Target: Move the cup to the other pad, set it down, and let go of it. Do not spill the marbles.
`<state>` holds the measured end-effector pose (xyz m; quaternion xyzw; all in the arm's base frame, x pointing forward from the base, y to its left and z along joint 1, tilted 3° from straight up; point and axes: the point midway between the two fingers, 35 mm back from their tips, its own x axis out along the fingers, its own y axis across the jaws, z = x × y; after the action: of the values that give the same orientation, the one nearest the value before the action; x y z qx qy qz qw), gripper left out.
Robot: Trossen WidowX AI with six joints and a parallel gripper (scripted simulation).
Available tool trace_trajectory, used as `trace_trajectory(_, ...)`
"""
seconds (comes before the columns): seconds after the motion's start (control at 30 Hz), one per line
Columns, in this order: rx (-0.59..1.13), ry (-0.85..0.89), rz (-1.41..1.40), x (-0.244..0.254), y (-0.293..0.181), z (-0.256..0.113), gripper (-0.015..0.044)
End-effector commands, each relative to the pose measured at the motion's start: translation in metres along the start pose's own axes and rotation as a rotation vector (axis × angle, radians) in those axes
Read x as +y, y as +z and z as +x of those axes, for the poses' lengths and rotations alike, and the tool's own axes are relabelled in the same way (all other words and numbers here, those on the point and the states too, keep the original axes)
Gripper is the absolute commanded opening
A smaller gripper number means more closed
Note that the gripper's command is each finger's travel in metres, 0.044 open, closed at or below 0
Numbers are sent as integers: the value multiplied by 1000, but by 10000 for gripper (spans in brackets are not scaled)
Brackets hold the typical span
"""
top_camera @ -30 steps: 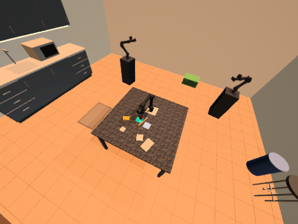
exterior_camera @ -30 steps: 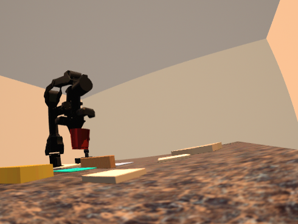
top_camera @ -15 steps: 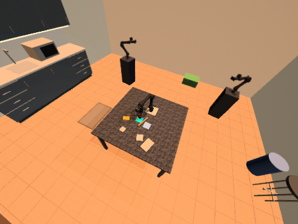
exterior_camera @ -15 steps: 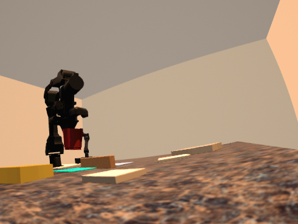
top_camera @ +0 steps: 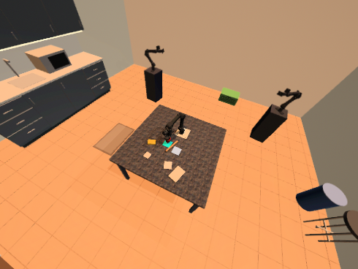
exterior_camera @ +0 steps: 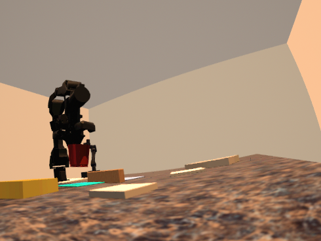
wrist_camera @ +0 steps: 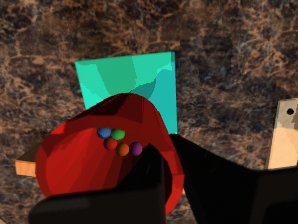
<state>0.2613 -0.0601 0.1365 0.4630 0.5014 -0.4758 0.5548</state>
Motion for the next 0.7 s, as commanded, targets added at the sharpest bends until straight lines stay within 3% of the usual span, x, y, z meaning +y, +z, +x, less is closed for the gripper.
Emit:
trace_trajectory(0.0, 3, -6, -5, -2, 0, 6, 0)
trace_trajectory(0.67, 3, -6, -5, -2, 1, 29, 0)
